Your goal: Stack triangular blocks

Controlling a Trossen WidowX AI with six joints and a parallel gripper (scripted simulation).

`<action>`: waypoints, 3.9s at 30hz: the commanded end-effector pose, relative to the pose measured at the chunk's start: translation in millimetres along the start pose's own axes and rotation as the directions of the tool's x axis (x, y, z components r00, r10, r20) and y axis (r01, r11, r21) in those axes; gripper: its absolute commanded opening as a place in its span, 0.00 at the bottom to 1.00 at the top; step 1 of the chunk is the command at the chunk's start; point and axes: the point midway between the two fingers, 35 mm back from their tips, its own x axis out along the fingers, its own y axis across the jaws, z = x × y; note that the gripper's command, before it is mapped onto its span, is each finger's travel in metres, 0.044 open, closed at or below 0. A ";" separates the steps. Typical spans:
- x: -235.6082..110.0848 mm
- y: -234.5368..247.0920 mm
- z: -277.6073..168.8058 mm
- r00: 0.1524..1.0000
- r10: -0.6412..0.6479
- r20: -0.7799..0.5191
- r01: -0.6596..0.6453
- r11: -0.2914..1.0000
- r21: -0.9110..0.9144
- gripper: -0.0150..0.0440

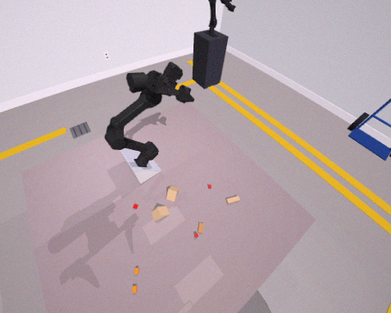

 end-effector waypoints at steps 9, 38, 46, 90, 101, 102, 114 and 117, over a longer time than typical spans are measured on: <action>-28.9 56.5 55.0 0.974 -0.109 0.198 0.179 0.908 -0.380 1.00; 114.3 355.3 -74.5 0.977 0.208 -0.054 0.127 -0.758 -0.639 1.00; 167.8 329.8 -199.4 0.880 0.129 -0.457 -0.070 -0.917 -0.394 1.00; 26.9 162.1 -462.6 -0.254 0.797 -0.548 -0.867 -0.439 -0.237 1.00; 25.8 176.2 -473.8 -0.253 0.795 -0.552 -0.867 -0.439 -0.236 1.00; 25.7 177.6 -474.8 -0.252 0.795 -0.552 -0.867 -0.439 -0.235 1.00; 23.1 193.5 -486.1 -0.252 0.794 -0.553 -0.867 -0.438 -0.236 1.00; 22.2 197.5 -488.8 -0.251 0.795 -0.552 -0.867 -0.438 -0.236 1.00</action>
